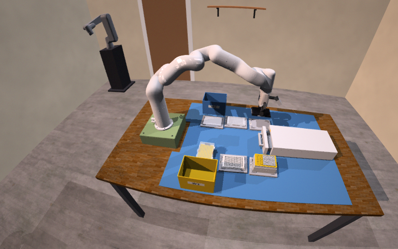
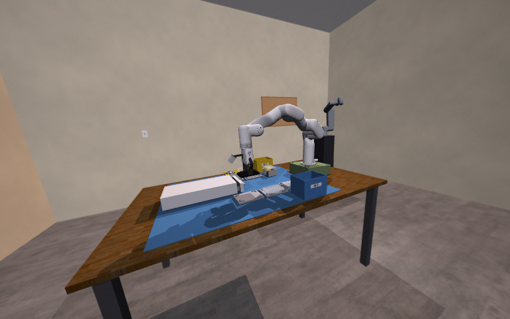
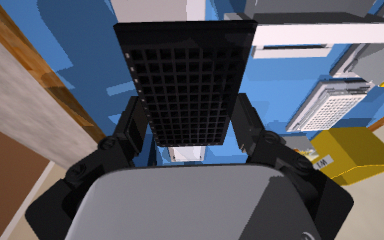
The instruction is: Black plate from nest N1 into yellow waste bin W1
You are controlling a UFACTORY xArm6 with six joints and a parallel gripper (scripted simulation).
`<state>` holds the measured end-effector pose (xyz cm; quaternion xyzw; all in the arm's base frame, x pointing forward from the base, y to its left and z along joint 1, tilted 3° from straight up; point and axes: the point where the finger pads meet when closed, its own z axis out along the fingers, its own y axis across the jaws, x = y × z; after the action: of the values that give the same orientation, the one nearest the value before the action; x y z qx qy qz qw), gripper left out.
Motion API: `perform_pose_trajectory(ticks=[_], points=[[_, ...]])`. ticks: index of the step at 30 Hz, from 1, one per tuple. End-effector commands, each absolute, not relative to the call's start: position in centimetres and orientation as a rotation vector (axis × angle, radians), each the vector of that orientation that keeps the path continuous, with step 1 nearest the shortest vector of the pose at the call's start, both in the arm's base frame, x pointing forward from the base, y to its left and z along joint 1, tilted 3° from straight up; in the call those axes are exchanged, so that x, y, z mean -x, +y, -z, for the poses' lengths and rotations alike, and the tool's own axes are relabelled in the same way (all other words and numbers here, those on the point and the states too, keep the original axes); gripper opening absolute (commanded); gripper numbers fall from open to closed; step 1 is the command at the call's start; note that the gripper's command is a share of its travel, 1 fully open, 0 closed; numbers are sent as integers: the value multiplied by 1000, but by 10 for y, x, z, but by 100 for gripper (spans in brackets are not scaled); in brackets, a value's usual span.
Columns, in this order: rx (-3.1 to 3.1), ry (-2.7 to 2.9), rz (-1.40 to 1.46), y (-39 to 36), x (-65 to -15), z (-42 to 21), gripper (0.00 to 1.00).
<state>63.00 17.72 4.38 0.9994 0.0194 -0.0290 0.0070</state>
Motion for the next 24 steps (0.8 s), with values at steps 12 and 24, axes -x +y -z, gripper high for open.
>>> perform_pose_trajectory(ticks=[12,24], points=[[-3130,61,70,145,-611,-48,0],[-3129,61,71,122,-596,-49,0]])
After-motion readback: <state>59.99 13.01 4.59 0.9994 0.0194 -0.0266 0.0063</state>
